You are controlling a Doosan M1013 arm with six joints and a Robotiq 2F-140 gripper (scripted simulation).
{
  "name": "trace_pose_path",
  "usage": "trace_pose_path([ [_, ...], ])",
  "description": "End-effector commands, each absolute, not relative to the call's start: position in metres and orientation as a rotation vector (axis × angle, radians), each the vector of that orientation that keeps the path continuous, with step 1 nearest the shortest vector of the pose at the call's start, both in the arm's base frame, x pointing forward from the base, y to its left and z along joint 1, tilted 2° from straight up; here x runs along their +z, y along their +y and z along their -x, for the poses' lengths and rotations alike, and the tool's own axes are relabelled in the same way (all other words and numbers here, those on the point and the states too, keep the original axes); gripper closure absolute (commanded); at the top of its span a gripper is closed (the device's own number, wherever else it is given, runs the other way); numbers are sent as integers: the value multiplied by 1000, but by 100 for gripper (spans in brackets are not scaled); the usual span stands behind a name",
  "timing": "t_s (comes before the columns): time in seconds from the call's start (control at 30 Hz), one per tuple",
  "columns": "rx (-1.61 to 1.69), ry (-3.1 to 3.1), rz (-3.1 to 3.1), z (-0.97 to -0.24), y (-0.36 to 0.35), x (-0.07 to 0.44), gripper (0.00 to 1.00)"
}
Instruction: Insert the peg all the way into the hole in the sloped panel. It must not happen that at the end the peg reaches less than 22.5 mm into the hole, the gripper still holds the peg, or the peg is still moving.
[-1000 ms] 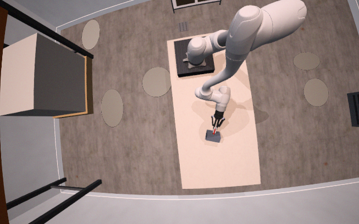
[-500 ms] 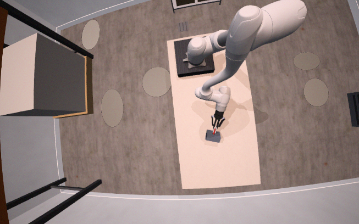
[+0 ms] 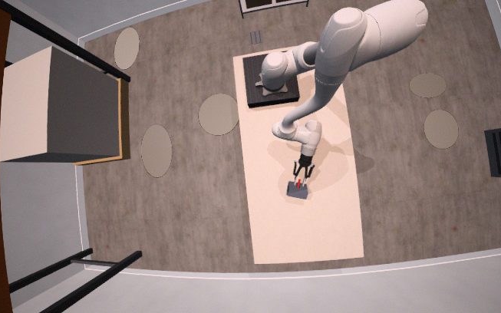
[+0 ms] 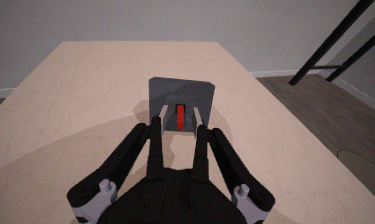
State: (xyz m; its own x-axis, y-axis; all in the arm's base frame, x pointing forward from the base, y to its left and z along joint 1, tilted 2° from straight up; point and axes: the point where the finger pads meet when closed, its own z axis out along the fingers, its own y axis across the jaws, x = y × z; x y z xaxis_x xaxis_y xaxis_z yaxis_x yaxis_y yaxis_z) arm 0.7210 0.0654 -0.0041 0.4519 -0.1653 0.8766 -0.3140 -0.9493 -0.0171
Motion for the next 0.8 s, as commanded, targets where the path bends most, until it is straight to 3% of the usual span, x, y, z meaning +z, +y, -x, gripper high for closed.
trace_pose_path([
  [0.0,1513,-424,-2548,-720,66,-3,63],
  [0.77,1514,-424,-2547,-667,84,29,25],
])
